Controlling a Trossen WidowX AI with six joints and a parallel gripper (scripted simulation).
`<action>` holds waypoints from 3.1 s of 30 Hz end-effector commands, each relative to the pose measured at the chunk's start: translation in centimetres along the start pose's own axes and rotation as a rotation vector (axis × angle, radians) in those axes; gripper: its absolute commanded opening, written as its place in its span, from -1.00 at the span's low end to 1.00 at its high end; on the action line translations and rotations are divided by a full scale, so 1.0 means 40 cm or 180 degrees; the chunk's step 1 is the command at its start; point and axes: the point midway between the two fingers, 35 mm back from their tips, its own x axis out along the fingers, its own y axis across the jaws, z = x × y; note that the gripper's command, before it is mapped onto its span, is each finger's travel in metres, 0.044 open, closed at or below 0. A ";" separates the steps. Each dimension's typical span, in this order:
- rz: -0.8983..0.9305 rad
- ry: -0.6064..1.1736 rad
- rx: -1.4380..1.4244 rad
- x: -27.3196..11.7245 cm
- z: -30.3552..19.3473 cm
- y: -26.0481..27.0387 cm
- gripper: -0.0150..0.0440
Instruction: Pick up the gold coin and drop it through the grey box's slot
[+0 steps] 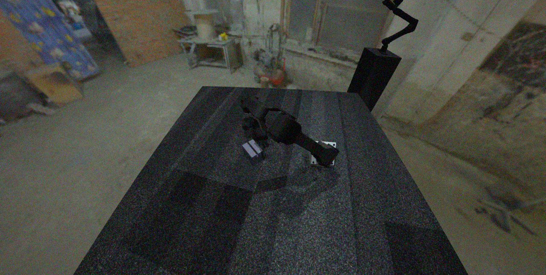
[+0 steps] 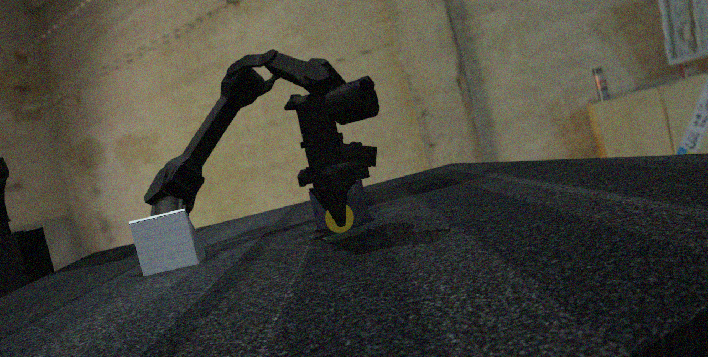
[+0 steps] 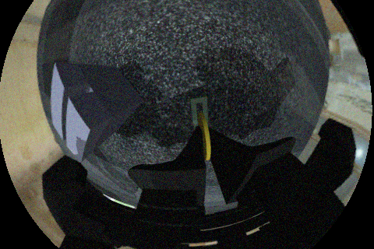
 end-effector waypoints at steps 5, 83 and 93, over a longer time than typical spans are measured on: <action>-0.0041 -0.0015 -0.0021 -0.057 0.006 -0.009 -0.49; -0.0036 -0.0033 0.3292 -0.223 0.039 0.072 -0.49; -0.0035 -0.0034 0.3294 -0.224 0.064 0.133 -0.49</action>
